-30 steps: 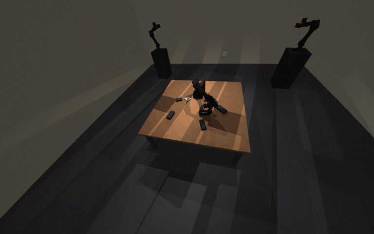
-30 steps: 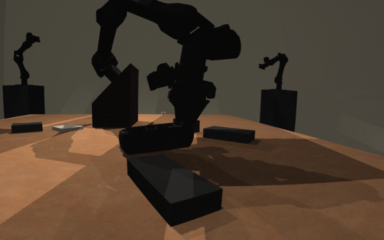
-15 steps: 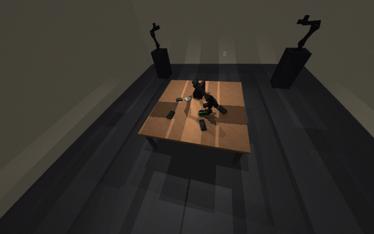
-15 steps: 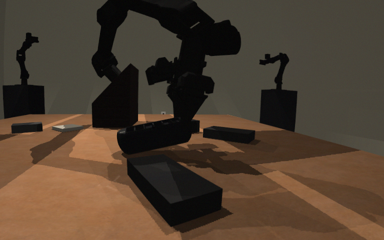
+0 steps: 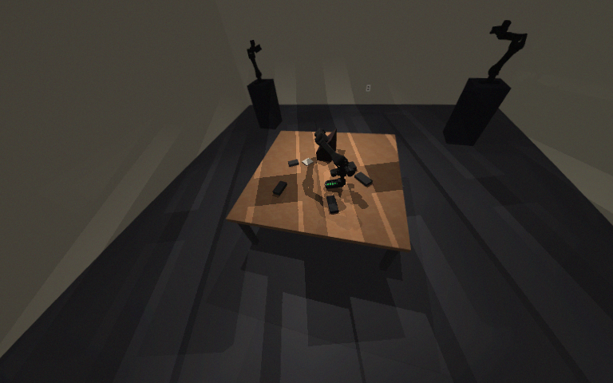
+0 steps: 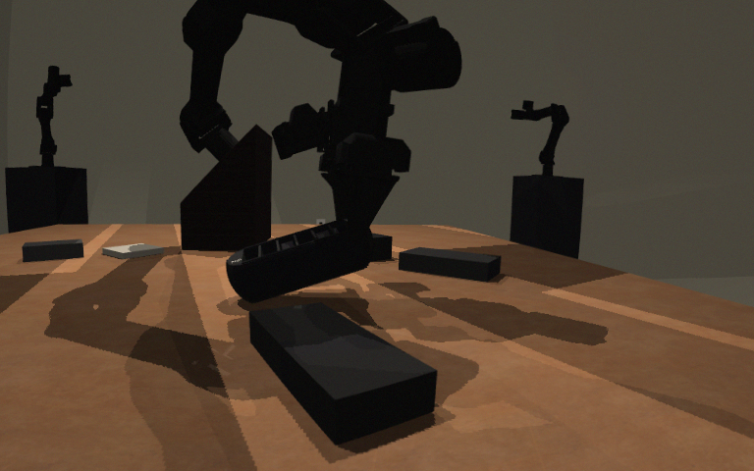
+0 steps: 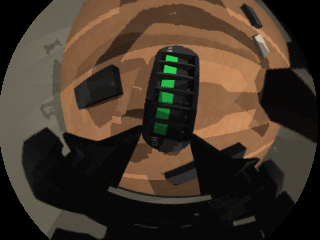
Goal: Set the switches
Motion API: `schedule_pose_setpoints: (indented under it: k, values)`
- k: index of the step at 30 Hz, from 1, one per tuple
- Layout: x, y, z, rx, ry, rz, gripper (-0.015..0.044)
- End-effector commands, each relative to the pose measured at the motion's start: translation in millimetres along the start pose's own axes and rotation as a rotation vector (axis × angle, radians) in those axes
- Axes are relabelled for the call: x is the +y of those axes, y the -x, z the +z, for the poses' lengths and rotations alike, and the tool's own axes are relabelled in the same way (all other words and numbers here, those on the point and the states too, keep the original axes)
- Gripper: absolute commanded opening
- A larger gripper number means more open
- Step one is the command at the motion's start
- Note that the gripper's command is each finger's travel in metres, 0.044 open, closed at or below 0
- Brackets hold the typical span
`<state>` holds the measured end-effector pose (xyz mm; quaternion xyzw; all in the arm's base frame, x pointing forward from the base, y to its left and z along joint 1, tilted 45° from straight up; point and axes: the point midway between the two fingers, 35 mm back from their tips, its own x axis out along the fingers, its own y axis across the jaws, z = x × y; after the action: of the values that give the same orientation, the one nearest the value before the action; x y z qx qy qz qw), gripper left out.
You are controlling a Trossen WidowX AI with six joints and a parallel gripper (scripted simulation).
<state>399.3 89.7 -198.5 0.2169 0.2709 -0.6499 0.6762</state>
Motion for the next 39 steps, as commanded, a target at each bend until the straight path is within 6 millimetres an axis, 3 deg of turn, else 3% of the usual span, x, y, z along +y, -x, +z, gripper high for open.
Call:
schedule_pose_setpoints:
  k: [1, 39]
  values:
    - [0.2, 3.7, 2.6, 0.016, 0.001, -0.004, 0.0335]
    - [0.4, 21.9, 25.1, 0.081, 0.001, -0.004, 0.0335]
